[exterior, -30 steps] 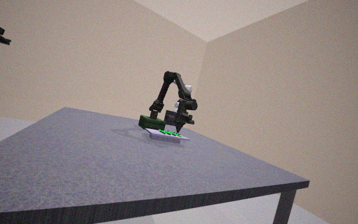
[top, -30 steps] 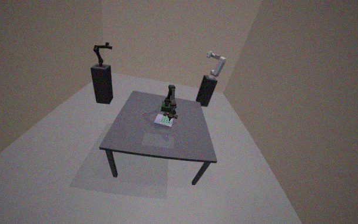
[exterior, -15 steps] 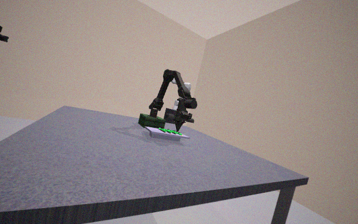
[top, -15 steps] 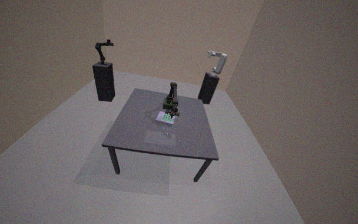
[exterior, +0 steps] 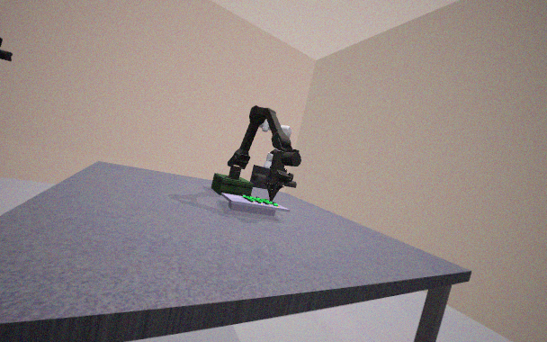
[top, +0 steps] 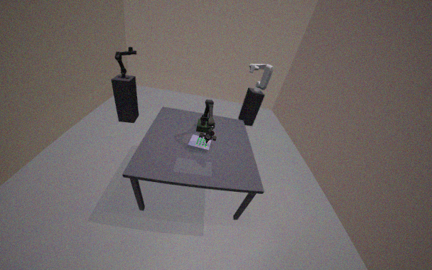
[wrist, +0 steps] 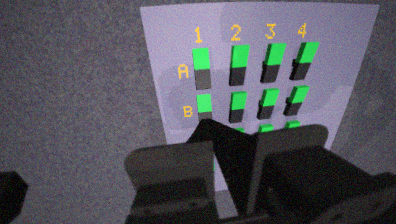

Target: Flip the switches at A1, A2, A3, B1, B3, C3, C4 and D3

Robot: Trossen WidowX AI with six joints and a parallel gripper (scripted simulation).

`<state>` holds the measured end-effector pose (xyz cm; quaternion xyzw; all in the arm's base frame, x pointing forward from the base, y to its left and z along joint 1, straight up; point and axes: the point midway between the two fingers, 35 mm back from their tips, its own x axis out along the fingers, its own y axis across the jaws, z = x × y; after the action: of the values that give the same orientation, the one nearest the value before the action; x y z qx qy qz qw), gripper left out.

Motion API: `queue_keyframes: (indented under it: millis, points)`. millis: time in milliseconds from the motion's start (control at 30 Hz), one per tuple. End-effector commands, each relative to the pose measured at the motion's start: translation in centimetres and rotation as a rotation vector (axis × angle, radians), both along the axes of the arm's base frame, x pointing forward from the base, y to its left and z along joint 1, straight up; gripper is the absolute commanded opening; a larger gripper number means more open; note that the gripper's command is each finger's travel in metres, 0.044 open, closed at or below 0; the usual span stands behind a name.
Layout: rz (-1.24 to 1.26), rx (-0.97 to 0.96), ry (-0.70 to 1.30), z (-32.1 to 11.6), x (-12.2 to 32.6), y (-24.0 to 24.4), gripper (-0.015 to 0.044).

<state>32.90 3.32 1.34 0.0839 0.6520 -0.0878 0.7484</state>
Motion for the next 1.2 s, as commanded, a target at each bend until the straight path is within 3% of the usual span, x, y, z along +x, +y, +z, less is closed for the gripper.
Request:
queue_keyframes:
  millis: [0, 933, 1167]
  points:
    - [-0.004, -0.003, -0.002, -0.1, 0.0, -0.1, 0.0000]
    - [-0.004, -0.003, -0.002, -0.4, 0.1, -0.1, 0.0000]
    - [-0.004, 0.003, 0.024, 6.0, -0.5, 0.0, 0.0000]
